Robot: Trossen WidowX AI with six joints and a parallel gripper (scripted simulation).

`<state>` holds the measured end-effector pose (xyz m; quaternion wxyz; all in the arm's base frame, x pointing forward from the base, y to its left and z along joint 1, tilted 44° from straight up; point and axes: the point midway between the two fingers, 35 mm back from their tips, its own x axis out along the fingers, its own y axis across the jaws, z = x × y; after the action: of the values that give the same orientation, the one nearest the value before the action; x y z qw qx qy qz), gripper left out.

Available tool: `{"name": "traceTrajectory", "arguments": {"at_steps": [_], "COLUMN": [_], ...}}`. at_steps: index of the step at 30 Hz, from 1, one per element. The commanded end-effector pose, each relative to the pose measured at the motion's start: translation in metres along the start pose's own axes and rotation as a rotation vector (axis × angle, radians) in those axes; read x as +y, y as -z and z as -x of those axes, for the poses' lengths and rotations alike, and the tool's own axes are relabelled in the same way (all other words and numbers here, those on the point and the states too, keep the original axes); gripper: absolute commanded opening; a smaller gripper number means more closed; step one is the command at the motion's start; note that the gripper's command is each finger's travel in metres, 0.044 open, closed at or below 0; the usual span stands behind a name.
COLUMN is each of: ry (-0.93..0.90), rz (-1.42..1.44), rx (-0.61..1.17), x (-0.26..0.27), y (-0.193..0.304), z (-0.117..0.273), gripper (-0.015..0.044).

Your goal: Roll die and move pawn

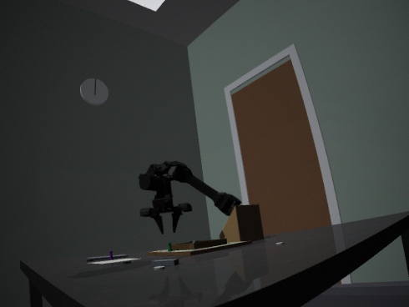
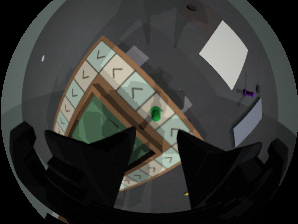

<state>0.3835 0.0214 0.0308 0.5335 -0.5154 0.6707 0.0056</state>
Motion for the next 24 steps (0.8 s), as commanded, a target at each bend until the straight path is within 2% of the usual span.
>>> {"name": "traceTrajectory", "arguments": {"at_steps": [1,24], "ry": [0.006,0.006], "rz": [-0.011,-0.011], "rx": [0.004,0.004], "x": [0.000,0.000], "y": [-0.003,-0.003], "z": [-0.006,-0.043], "gripper": [0.0200,0.0200]}}
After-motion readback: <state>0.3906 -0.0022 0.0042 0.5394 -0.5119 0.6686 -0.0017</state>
